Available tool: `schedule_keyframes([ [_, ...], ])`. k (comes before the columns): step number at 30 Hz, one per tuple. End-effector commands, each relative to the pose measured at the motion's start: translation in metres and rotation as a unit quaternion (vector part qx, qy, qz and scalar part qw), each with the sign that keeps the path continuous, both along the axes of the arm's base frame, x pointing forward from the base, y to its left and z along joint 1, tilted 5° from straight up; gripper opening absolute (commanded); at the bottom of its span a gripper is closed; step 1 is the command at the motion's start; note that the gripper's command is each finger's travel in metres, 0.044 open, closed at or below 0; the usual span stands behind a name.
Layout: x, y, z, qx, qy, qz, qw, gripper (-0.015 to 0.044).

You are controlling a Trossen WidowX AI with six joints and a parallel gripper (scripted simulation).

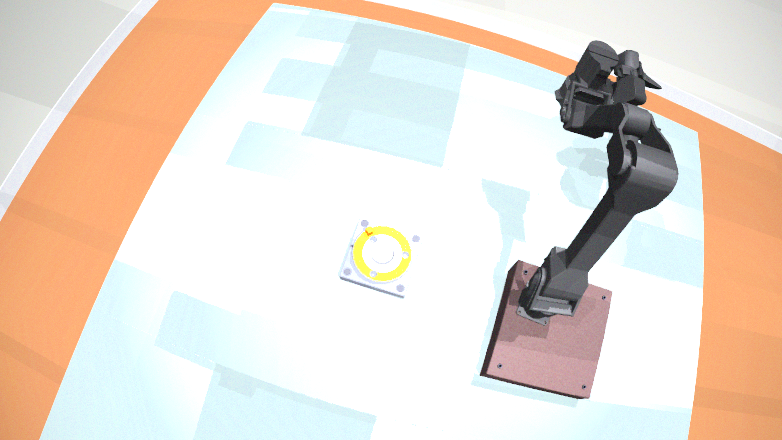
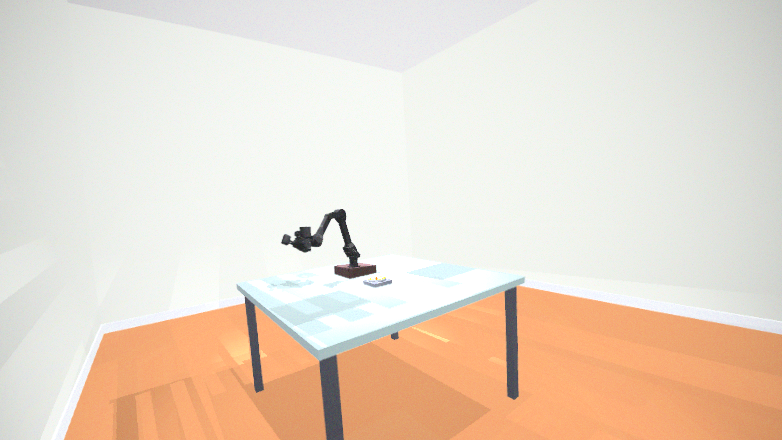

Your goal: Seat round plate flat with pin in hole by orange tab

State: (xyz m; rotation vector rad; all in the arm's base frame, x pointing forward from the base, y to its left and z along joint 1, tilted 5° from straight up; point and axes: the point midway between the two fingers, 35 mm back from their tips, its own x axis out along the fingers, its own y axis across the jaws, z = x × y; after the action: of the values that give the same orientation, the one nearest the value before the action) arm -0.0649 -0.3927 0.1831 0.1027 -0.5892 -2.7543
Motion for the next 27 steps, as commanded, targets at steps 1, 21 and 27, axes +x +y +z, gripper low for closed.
schedule_keyframes([
  [1,0.003,-0.003,0.000,0.007,0.002,0.009,1.000,0.0374],
  [21,0.348,0.034,-0.095,0.464,0.175,0.616,0.612,0.0000],
  [27,0.402,0.118,-0.120,0.540,0.213,0.695,0.425,0.0000],
])
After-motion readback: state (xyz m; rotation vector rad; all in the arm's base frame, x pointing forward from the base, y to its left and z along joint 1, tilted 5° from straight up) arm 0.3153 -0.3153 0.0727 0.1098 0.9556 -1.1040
